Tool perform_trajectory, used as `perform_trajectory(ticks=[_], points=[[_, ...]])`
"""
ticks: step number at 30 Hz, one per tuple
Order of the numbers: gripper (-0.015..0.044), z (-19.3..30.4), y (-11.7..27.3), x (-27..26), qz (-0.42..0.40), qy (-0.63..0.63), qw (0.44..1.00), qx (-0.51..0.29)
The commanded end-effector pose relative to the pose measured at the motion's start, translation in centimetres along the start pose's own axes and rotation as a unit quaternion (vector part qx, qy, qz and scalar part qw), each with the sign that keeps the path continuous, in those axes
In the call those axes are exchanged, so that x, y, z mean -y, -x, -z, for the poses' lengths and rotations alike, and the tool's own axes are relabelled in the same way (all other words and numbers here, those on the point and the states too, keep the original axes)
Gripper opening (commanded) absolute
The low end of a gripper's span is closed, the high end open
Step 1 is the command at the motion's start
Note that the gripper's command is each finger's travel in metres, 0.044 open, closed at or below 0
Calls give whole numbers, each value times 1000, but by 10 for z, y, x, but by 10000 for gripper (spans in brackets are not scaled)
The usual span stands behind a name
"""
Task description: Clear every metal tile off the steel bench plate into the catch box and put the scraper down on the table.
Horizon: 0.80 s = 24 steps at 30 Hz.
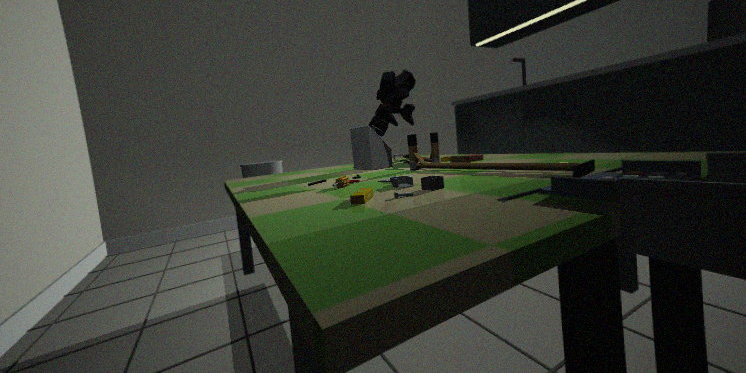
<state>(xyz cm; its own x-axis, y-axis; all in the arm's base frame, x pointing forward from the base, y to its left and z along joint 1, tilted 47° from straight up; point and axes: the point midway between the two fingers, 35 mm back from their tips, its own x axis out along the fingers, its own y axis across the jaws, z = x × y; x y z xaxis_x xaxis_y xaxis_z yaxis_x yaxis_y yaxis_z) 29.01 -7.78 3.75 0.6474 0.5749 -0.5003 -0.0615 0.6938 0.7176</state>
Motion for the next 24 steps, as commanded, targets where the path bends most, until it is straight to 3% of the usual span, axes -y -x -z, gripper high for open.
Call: perform_trajectory(ticks=[1,24], points=[[440,7,-7,-2,-2,-2,1000,-2],[440,23,-42,-1,-1,-1,1000,-4]])
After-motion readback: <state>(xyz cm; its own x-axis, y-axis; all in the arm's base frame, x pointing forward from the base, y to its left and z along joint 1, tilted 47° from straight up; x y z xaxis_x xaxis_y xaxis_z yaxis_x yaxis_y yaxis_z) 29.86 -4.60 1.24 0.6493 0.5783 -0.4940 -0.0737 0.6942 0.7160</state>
